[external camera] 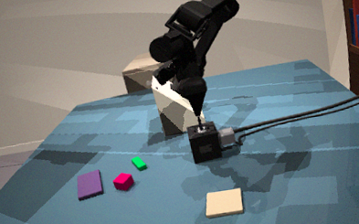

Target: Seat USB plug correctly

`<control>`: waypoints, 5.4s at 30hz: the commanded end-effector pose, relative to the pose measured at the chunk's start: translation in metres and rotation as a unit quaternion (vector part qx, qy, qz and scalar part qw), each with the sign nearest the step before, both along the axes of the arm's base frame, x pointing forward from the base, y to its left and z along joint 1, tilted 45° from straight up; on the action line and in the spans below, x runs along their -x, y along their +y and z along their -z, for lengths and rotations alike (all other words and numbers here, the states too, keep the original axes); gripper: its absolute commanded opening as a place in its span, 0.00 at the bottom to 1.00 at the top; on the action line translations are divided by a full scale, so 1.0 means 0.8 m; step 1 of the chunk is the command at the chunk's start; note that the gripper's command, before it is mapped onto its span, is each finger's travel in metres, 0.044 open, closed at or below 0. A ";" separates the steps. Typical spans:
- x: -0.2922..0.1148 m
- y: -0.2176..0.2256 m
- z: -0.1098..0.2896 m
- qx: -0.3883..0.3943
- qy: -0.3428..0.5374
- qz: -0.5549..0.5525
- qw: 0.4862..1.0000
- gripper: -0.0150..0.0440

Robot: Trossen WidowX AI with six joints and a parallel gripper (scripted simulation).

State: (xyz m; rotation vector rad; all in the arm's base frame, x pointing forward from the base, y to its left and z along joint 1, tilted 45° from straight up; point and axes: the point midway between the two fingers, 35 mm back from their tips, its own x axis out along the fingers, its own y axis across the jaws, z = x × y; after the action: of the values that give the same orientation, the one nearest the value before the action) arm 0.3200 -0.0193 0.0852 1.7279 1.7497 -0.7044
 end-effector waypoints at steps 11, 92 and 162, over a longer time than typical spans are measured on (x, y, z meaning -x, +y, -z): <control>0.000 0.008 0.006 -0.009 0.000 0.000 1.000 1.00; -0.001 0.015 0.014 -0.007 -0.002 -0.001 1.000 0.25; 0.000 0.002 0.000 -0.005 -0.347 -0.351 0.870 0.25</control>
State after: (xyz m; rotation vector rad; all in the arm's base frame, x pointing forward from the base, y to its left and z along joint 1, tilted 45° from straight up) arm 0.3203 -0.0180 0.0851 1.0657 1.6621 0.1659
